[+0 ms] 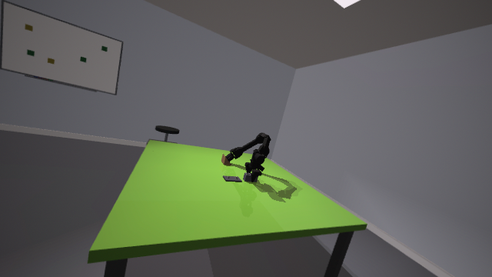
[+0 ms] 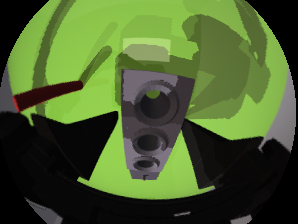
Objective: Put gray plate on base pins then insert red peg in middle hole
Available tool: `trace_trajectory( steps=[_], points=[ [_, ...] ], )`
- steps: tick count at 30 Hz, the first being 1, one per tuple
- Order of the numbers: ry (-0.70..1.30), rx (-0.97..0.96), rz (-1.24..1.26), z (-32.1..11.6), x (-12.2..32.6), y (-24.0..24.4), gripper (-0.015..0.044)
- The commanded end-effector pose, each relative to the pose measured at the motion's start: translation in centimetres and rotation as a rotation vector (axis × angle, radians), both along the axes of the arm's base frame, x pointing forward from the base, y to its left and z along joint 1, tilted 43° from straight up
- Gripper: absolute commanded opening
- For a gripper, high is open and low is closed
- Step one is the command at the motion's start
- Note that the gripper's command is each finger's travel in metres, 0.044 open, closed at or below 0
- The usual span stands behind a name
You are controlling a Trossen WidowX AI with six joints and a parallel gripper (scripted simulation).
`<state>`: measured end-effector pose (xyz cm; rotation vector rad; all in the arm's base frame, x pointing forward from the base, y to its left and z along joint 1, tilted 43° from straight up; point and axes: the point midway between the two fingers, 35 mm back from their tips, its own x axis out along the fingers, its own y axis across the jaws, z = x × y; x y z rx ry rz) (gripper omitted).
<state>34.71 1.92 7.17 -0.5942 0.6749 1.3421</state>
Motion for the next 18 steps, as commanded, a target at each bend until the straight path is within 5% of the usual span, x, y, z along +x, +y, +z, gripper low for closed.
trace_trajectory(
  steps=[1, 6, 12, 16, 18],
  points=[
    [0.005, 0.004, -0.003, -0.09, -0.04, 0.17, 0.0282],
    [0.005, 0.004, -0.003, -0.09, -0.04, 0.17, 0.0151],
    [0.005, 0.004, -0.003, -0.09, -0.04, 0.17, 0.0111],
    [0.006, 0.004, -0.007, 0.23, 0.04, -0.16, 0.0006],
    [0.008, 0.003, -0.012, 0.67, 0.15, -0.62, 0.0]
  ],
)
